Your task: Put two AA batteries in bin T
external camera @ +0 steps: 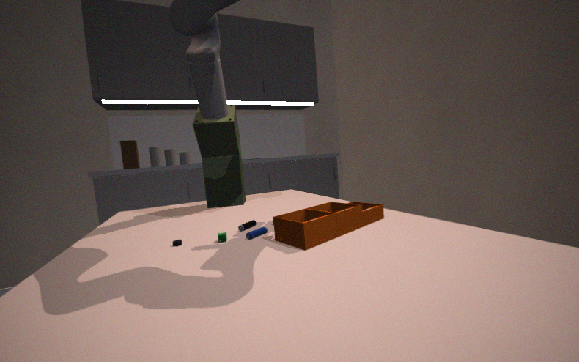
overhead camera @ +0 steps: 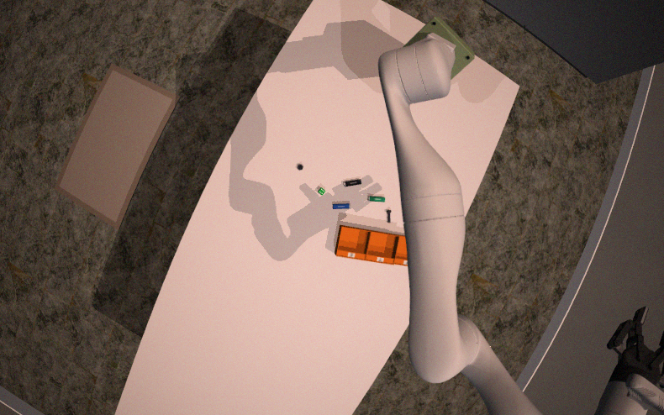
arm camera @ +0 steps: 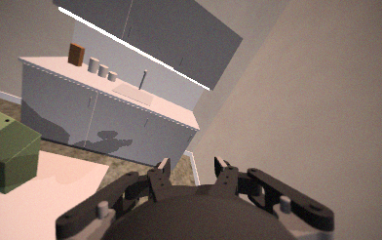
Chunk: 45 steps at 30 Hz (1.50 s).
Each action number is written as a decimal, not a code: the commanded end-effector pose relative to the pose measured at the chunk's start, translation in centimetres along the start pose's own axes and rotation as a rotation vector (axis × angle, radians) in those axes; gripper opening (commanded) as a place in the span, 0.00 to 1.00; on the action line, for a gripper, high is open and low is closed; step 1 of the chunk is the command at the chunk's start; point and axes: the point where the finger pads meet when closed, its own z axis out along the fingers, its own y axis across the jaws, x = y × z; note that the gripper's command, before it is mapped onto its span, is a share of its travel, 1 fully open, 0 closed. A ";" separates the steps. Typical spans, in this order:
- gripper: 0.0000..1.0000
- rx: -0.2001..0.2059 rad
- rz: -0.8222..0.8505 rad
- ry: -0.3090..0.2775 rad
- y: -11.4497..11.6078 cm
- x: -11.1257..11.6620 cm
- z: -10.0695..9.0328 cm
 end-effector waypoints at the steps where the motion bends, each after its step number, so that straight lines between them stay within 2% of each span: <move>1: 0.09 -0.003 0.030 -0.001 -2.1 -3.8 0.6; 4: 0.09 -0.003 0.030 -0.001 -2.5 -4.5 0.8; 19: 0.09 -0.003 0.030 -0.001 -8.6 -14.6 4.9; 21: 0.09 -0.003 0.030 -0.001 -8.6 -14.6 4.9; 36: 0.09 -0.003 0.030 -0.001 -14.7 -24.7 8.9; 38: 0.09 -0.003 0.030 -0.001 -14.7 -24.7 8.9; 45: 0.09 -0.003 0.031 -0.001 -17.6 -29.4 10.8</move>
